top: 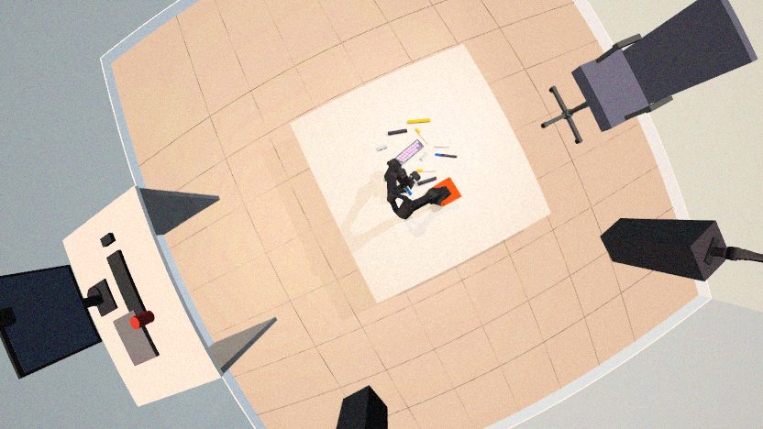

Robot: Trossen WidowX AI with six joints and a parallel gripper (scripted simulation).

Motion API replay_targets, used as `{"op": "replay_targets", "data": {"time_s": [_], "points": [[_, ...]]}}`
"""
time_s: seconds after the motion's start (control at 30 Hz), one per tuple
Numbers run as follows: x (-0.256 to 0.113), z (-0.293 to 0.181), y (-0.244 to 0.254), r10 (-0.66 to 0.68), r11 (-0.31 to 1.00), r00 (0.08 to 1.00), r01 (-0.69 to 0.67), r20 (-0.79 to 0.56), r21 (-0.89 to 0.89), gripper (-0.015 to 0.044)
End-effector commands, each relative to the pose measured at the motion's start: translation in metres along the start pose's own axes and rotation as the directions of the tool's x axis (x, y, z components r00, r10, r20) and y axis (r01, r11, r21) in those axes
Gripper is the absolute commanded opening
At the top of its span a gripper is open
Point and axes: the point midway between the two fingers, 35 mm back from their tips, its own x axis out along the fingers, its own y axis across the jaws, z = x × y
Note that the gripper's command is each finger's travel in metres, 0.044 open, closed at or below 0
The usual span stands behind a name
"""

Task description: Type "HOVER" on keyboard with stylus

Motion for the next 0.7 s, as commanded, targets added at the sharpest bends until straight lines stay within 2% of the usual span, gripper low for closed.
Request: {"op": "replay_targets", "data": {"time_s": [0.0, 0.37, 0.53, 0.67], "points": [[0.0042, 0.0005, -0.0008, 0.004, 1.0, 1.0, -0.004, -0.008, 0.011, 0.015], [0.008, 0.0026, -0.0008, 0.004, 1.0, 1.0, -0.004, -0.008, 0.011, 0.015], [0.0062, 0.0027, -0.0002, 0.0, 1.0, 1.0, 0.0, -0.003, 0.001, 0.0019], [0.0062, 0.0027, -0.0002, 0.0, 1.0, 1.0, 0.0, -0.003, 0.001, 0.0]]}}
